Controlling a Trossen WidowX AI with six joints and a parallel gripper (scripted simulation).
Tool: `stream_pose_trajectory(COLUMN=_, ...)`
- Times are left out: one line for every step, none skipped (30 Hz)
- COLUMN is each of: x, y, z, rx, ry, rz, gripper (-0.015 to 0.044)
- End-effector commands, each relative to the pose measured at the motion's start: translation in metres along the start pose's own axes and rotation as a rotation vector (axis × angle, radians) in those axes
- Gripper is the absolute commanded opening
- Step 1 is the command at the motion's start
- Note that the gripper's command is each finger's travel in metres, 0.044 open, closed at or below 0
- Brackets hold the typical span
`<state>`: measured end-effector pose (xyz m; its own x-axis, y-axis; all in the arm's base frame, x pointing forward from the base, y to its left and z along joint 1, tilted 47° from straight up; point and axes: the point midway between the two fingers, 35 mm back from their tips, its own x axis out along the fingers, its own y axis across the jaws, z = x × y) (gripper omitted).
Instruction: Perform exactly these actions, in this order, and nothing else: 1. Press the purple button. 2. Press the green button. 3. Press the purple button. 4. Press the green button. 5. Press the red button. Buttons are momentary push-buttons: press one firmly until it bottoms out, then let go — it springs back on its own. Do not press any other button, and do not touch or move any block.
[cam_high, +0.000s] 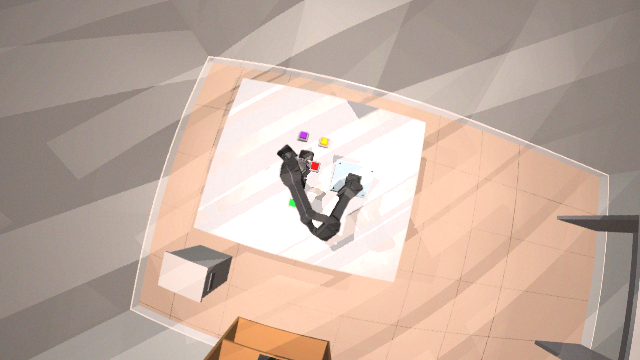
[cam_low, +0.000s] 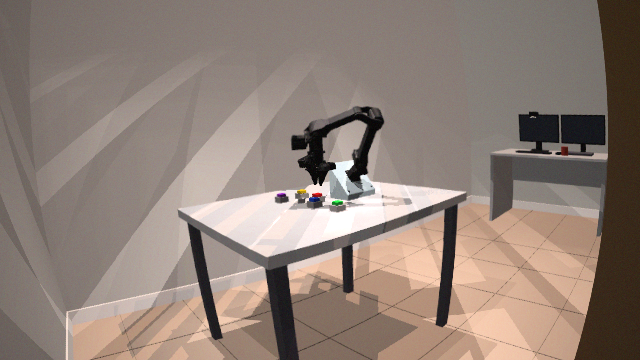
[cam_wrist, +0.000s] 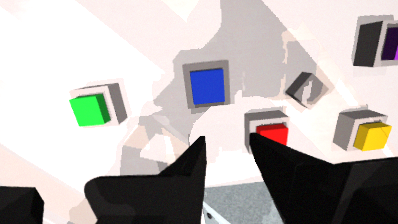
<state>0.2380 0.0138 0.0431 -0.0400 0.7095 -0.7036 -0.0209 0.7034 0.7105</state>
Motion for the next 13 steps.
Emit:
stream_pose_trajectory(x=-0.021, y=0.065, z=0.016, rx=-0.012, ry=-0.015, rz=0.001, gripper=0.0256)
stream_pose_trajectory(x=-0.025, y=0.084, z=0.017, rx=-0.013, ry=-0.015, rz=0.005, gripper=0.0283)
stream_pose_trajectory(x=-0.03, y=0.103, z=0.016, rx=-0.014, ry=-0.015, rz=0.01, gripper=0.0309)
stream_pose_trajectory(x=-0.034, y=0.122, z=0.013, rx=-0.015, ry=-0.014, rz=0.016, gripper=0.0335)
stream_pose_trajectory(x=-0.038, y=0.141, z=0.009, rx=-0.016, ry=-0.012, rz=0.023, gripper=0.0361)
stream_pose_trajectory(x=-0.042, y=0.157, z=0.005, rx=-0.017, ry=-0.01, rz=0.03, gripper=0.0387)
stream_pose_trajectory(x=-0.044, y=0.164, z=0.002, rx=-0.018, ry=-0.009, rz=0.033, gripper=0.04)
stream_pose_trajectory(x=-0.044, y=0.166, z=0.001, rx=-0.018, ry=-0.009, rz=0.034, gripper=0.04)
stream_pose_trajectory(x=-0.044, y=0.166, z=0.001, rx=-0.018, ry=-0.009, rz=0.034, gripper=0.04)
stream_pose_trajectory(x=-0.044, y=0.166, z=0.001, rx=-0.018, ry=-0.009, rz=0.034, gripper=0.04)
stream_pose_trajectory(x=-0.044, y=0.166, z=0.001, rx=-0.018, ry=-0.009, rz=0.034, gripper=0.04)
stream_pose_trajectory(x=-0.044, y=0.166, z=0.001, rx=-0.018, ry=-0.009, rz=0.034, gripper=0.04)
stream_pose_trajectory(x=-0.044, y=0.166, z=0.001, rx=-0.018, ry=-0.009, rz=0.034, gripper=0.04)
